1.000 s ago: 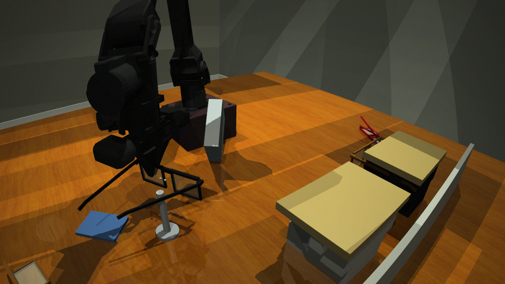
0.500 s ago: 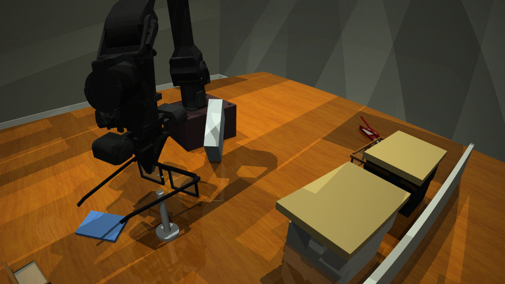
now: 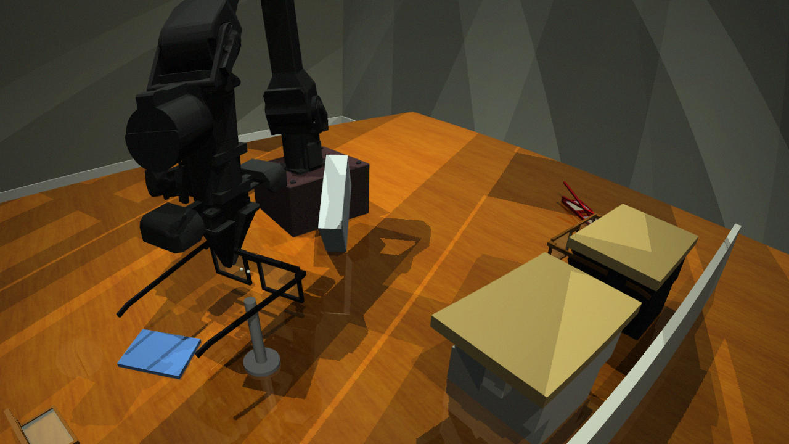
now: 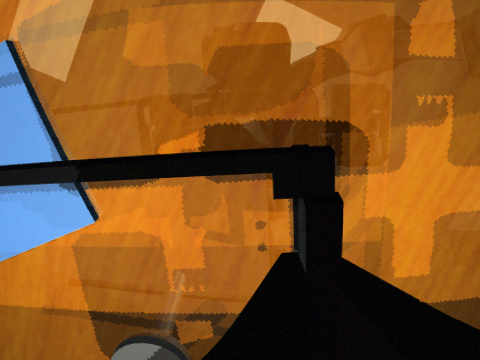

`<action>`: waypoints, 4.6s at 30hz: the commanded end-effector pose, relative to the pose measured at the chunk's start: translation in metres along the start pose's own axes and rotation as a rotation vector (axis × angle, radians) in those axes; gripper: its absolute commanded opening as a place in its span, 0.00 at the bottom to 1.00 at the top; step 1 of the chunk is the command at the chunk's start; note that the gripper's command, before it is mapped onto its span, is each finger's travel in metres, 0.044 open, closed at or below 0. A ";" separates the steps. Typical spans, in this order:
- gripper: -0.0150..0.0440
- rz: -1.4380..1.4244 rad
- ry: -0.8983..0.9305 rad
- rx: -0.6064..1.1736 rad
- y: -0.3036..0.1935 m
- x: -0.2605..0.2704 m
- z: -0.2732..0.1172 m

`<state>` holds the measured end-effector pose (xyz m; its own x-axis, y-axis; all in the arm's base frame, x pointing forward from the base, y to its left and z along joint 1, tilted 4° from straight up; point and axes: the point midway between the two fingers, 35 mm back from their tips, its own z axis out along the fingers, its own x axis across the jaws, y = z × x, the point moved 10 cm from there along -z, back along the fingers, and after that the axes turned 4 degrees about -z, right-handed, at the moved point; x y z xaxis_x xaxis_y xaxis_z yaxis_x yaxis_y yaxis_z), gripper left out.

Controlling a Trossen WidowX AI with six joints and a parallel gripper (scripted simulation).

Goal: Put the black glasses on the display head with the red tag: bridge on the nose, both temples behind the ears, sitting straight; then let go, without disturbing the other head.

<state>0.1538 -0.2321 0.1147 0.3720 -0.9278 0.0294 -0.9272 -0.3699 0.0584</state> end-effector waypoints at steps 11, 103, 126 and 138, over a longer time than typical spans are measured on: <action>0.25 -0.004 0.001 -0.007 0.010 -0.004 0.000; 0.25 -0.285 0.222 -0.134 -0.140 -0.101 -0.083; 0.25 -0.439 0.407 -0.103 -0.181 -0.188 -0.096; 0.25 -0.516 0.505 -0.049 -0.189 -0.237 -0.102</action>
<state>0.2499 0.0513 0.1961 0.7492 -0.5161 0.4151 -0.6373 -0.7324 0.2397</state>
